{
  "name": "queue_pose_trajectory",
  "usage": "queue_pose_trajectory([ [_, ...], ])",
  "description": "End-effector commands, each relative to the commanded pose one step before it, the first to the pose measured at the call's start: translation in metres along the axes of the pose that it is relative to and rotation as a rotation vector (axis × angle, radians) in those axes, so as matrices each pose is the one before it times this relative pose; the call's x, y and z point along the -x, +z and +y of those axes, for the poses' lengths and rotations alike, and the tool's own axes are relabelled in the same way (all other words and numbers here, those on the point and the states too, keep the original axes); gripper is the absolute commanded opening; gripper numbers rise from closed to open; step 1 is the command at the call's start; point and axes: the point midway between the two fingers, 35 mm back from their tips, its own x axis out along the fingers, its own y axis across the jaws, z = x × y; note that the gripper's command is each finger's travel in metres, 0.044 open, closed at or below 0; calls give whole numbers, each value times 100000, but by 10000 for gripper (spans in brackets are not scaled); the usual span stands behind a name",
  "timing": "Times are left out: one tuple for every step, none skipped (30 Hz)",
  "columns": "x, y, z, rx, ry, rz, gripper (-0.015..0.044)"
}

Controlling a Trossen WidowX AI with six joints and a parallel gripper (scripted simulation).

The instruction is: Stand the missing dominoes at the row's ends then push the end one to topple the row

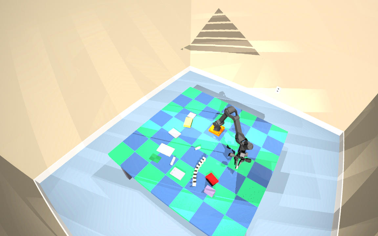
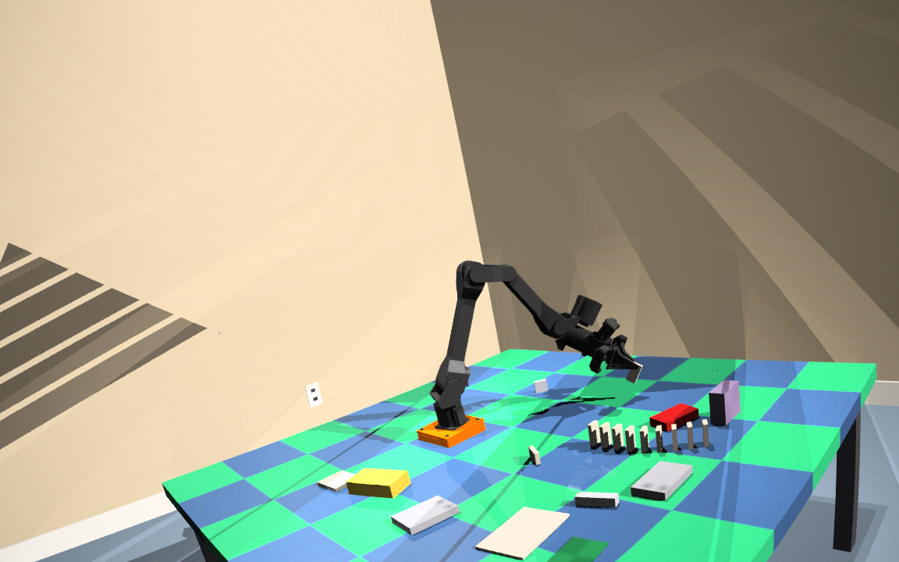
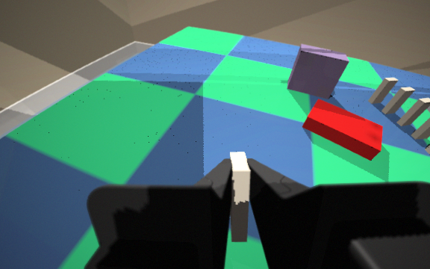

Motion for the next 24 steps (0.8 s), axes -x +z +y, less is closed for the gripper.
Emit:
queue_pose_trajectory([
  [395,-701,-245,1551,-2184,-4619,27],
  [154,-16,-36,-85,-455,-1544,27],
  [162,-15,-45,-107,-469,-1521,27],
  [169,-14,-54,-129,-483,-1497,27],
  [176,-13,-64,-150,-497,-1473,27],
  [183,-11,-73,-171,-511,-1449,27],
  [189,-10,-83,-192,-525,-1424,27],
  [195,-8,-92,-213,-539,-1398,27],
  [200,-6,-102,-233,-552,-1372,27],
  [206,-5,-112,-253,-565,-1346,27],
  [211,-3,-122,-272,-578,-1319,27],
  [215,-1,-132,-291,-591,-1292,27],
  [220,1,-142,-310,-603,-1264,27],
  [224,3,-152,-329,-615,-1236,27],
  [227,5,-162,-347,-627,-1207,27],
  [230,7,-172,-365,-639,-1178,27],
  [233,9,-182,-382,-651,-1149,27],
  [236,12,-191,-399,-662,-1119,27],
  [238,14,-201,-416,-673,-1088,27],
  [240,16,-211,-432,-683,-1058,27],
  [241,18,-221,-448,-693,-1027,27],
  [242,20,-231,-463,-703,-995,27],
  [243,23,-241,-478,-713,-964,27],
  [243,25,-250,-493,-722,-932,27],
])
